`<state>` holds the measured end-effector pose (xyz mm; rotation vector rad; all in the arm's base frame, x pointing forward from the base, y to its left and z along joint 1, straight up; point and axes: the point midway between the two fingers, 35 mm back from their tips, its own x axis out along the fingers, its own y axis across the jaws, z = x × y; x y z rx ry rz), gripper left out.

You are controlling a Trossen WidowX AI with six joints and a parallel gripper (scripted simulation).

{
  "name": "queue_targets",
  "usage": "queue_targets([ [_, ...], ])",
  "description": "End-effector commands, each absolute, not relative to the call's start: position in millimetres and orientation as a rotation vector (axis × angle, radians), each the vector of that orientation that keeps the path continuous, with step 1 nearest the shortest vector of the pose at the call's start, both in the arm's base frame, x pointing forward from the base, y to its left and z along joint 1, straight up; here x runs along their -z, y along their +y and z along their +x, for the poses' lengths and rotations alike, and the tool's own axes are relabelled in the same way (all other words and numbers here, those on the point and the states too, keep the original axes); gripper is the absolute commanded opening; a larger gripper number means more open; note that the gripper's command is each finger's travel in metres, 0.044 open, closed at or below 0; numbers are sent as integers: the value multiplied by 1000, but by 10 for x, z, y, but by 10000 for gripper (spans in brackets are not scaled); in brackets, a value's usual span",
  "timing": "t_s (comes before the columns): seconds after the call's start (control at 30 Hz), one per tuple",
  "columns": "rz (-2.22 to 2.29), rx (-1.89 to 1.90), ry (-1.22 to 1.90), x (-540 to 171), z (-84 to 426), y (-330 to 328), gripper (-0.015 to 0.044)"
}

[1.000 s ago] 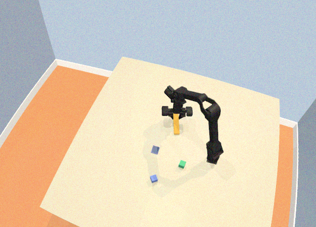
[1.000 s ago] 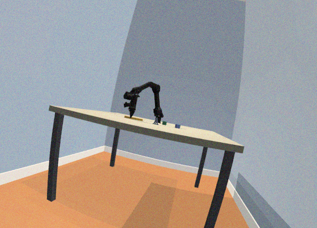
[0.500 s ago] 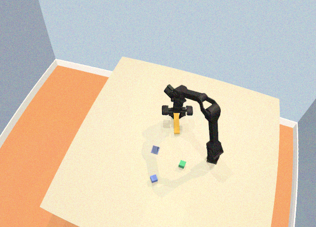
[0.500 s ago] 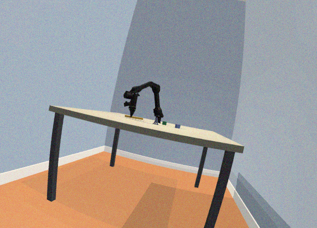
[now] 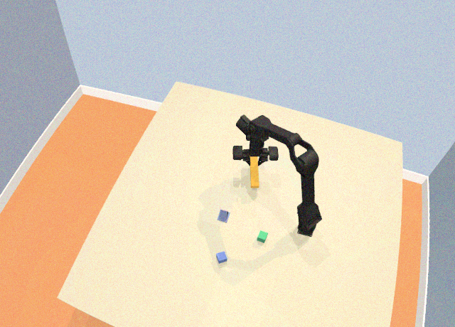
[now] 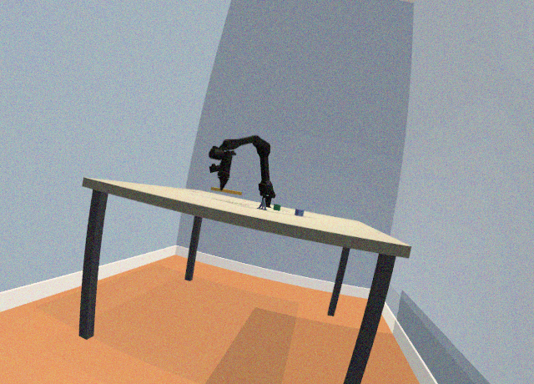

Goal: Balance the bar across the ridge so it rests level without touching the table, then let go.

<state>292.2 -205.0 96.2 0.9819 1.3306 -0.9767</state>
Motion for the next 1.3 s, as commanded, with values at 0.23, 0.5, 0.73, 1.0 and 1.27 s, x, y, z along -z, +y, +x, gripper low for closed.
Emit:
queue_targets([
  [0.23,974,972,1310,-1303,2923,-2055,0],
  [0.5,972,971,1311,-1508,2895,-2036,0],
  [0.73,975,973,1310,-1571,2898,-2008,0],
  [1.0,1006,1000,1296,-1572,3063,-1746,0],
  [1.27,1039,1027,1280,-1574,3206,-1464,0],
])
